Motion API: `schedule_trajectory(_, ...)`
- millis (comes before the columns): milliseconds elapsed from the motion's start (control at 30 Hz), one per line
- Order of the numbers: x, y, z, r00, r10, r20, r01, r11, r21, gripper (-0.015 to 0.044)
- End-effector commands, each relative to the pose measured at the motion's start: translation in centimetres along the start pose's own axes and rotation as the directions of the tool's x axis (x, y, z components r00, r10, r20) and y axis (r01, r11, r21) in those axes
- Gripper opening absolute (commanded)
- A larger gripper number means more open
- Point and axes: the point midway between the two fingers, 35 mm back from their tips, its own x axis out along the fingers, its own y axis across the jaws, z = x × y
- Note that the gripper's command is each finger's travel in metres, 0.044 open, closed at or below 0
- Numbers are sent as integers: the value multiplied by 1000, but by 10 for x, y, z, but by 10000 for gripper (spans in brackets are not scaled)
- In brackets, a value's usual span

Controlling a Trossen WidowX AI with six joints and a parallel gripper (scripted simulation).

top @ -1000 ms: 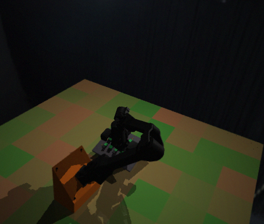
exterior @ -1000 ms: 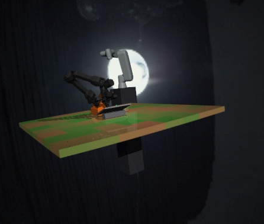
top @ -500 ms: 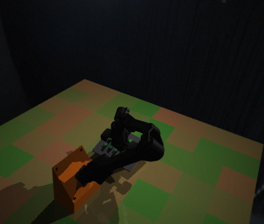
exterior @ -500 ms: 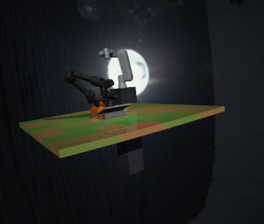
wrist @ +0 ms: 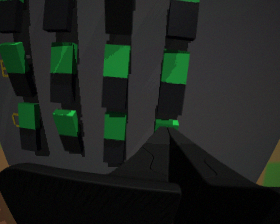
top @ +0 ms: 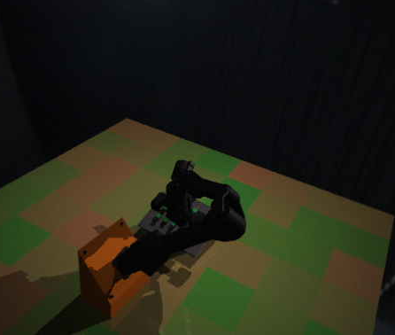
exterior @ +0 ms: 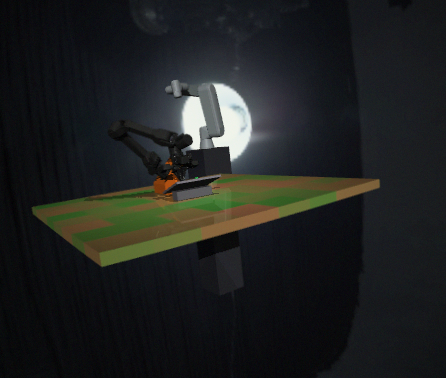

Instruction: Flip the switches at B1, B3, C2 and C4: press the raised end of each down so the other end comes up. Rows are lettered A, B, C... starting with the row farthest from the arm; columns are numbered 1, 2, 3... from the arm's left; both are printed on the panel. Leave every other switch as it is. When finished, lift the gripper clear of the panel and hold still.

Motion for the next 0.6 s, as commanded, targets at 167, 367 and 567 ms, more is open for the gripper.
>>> schedule_trajectory(167, 2, 0, 0, 1000, -3, 0, 3, 1000, -5, 0)
schedule_trajectory(367, 2, 0, 0, 1000, -3, 0, 3, 1000, -5, 0)
schedule_trajectory(567, -6, 1, 0, 1000, 2, 2, -2, 1000, -1, 0)
